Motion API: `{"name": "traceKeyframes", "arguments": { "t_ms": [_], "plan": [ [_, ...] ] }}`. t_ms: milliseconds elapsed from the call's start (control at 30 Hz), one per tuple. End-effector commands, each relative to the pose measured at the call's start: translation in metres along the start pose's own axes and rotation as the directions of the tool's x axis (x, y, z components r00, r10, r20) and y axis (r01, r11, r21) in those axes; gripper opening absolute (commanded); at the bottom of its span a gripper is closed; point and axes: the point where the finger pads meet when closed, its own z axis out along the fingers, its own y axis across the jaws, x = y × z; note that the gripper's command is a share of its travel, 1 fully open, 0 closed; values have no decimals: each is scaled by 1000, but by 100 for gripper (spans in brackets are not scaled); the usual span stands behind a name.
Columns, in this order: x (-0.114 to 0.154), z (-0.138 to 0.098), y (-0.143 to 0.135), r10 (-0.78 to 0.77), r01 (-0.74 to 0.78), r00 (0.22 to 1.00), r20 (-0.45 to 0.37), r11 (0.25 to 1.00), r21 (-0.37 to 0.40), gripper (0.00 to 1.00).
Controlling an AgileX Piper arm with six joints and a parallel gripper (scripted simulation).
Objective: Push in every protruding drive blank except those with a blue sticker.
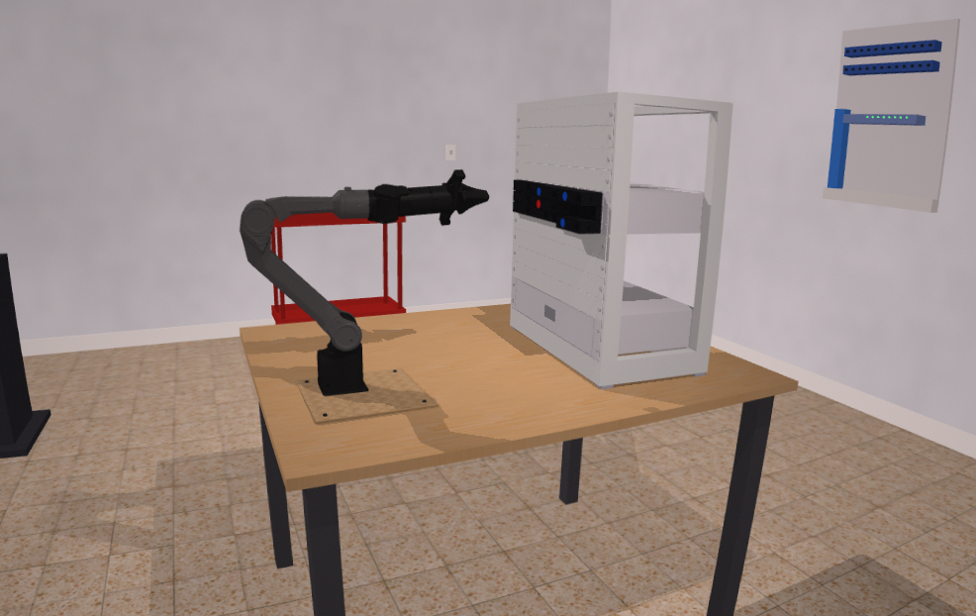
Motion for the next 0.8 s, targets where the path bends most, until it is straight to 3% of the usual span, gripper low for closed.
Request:
{"name": "traceKeyframes", "arguments": {
  "t_ms": [0,400,467,767],
  "plan": [
    [-3,1,0,49,-49,999,11,999,6,0],
    [-14,4,0,436,-437,898,60,900,-1,0],
    [-14,4,0,436,-437,898,60,900,-1,0],
    [-20,7,-2,703,-704,706,85,710,-16,0]
  ]
}}
